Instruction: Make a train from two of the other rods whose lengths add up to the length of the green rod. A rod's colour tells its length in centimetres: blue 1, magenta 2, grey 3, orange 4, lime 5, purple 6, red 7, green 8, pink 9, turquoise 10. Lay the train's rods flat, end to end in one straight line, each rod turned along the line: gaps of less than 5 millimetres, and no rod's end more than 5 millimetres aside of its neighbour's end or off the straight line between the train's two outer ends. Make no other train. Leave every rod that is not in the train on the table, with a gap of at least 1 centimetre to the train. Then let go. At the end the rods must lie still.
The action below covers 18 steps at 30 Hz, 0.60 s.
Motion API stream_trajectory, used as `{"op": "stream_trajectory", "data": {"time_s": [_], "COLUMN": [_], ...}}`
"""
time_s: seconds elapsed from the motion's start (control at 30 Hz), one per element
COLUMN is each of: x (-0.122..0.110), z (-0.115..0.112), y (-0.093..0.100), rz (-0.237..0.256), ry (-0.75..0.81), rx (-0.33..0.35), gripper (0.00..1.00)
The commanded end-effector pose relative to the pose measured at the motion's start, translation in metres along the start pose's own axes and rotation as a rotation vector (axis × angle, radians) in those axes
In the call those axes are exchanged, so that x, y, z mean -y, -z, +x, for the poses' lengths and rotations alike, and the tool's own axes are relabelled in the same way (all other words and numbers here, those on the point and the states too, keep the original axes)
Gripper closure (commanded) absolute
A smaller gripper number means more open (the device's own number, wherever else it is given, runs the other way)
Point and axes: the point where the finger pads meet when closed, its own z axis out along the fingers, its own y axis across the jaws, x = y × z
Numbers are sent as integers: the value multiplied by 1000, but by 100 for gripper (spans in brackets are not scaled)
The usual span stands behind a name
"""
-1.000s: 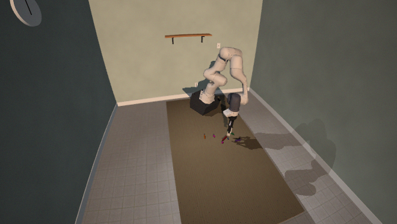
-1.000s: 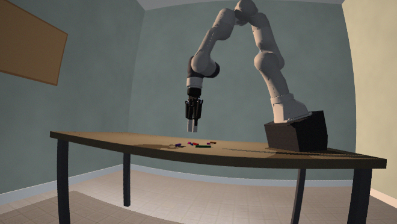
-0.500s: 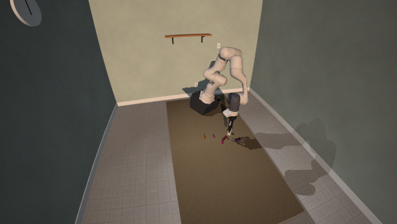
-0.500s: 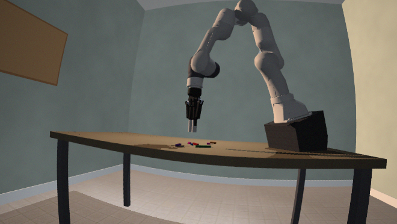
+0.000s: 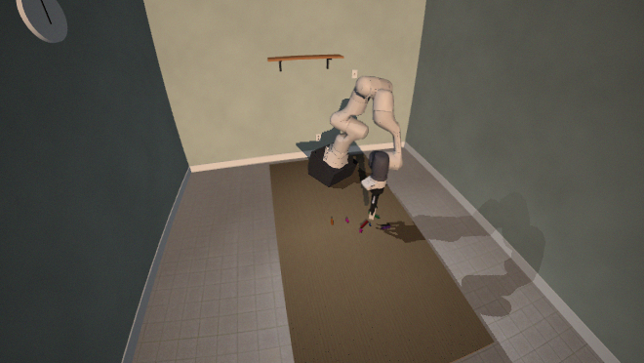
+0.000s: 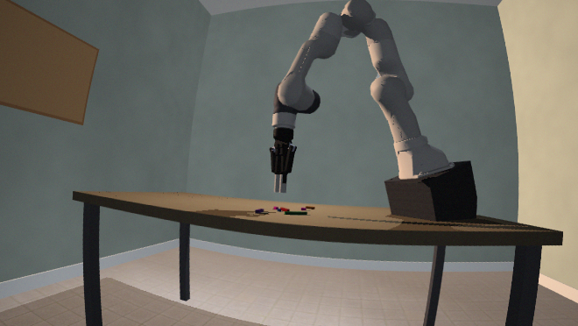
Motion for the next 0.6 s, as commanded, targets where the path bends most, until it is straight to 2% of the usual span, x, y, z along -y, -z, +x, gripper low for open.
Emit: {"op": "stream_trajectory", "data": {"time_s": [0.0,0.57], "x": [0,0], "z": [1,1], "y": [-2,-18], "rz": [1,1], "ry": [9,10], "rx": [1,2], "gripper": [85,85]}}
